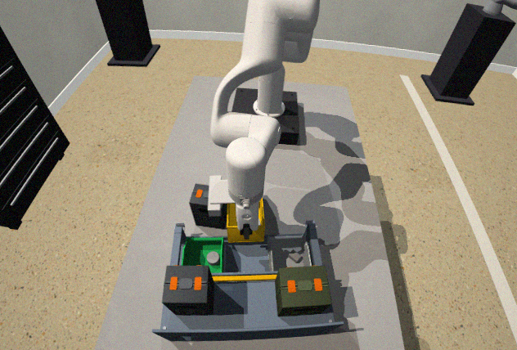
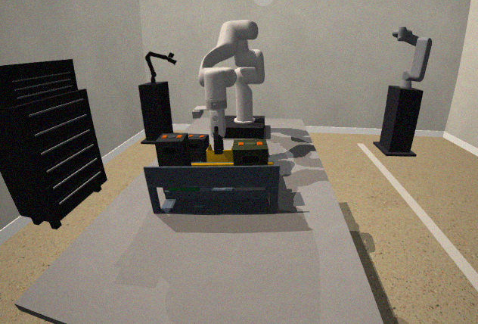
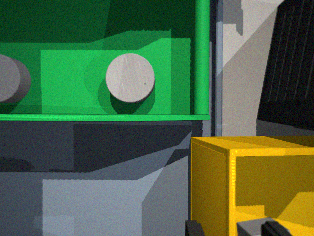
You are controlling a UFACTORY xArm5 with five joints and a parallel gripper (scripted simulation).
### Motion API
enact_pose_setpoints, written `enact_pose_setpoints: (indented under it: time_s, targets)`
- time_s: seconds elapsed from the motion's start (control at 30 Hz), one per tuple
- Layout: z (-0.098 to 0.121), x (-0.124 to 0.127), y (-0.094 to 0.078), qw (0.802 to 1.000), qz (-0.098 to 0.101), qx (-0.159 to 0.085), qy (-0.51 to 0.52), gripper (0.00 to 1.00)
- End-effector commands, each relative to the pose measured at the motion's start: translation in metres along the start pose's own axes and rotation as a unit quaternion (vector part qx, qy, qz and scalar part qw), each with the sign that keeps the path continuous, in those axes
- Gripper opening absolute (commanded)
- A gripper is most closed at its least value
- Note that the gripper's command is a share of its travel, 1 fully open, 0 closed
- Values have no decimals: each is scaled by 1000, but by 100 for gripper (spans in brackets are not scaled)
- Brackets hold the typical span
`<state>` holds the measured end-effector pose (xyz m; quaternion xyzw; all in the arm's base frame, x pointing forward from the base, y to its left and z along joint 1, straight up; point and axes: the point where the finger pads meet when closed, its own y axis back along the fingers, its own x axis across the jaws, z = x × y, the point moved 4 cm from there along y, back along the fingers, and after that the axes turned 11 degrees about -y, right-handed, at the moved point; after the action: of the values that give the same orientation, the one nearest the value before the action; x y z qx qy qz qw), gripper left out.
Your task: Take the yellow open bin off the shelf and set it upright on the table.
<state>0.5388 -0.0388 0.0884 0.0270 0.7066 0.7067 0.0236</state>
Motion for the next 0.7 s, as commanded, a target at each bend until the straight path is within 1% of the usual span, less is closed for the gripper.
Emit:
enact_pose_setpoints:
  time_s: [0.0, 0.67]
  targets:
    - [0, -1, 0, 1000, -2, 2, 0, 34]
    - [0, -1, -11, 1000, -2, 2, 0, 34]
